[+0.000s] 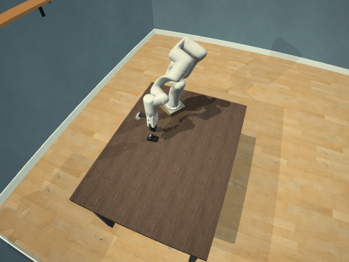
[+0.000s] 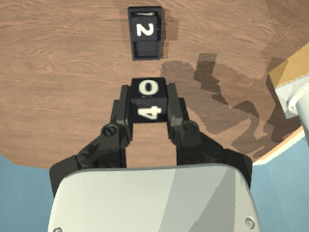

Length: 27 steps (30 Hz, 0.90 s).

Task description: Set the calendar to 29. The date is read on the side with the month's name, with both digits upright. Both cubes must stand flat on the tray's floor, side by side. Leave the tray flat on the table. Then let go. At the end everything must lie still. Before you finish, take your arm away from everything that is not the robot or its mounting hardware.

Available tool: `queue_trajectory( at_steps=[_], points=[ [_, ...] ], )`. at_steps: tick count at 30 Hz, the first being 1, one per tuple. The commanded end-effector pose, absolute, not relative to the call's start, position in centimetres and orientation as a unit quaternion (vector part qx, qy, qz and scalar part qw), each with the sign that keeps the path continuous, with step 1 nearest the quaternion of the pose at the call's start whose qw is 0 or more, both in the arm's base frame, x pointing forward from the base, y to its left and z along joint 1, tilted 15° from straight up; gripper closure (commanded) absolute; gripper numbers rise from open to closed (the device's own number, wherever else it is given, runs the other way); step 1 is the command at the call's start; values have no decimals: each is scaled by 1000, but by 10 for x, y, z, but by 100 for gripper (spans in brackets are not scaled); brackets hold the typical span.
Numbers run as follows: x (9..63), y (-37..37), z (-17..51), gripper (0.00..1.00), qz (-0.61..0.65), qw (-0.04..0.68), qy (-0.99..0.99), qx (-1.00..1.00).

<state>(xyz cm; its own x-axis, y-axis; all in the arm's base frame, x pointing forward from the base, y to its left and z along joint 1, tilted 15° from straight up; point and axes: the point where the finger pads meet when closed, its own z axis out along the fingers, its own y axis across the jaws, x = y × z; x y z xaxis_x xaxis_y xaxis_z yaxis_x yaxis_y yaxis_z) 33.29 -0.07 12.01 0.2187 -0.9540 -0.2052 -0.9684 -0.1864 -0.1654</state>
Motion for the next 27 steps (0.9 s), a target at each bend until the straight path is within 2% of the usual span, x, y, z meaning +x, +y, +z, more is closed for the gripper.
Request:
queue_trajectory(
  at_steps=[1,27],
  points=[
    [334,-1,119,73,26,131,624,-770],
    [341,12,62,73,26,131,624,-770]
  ],
)
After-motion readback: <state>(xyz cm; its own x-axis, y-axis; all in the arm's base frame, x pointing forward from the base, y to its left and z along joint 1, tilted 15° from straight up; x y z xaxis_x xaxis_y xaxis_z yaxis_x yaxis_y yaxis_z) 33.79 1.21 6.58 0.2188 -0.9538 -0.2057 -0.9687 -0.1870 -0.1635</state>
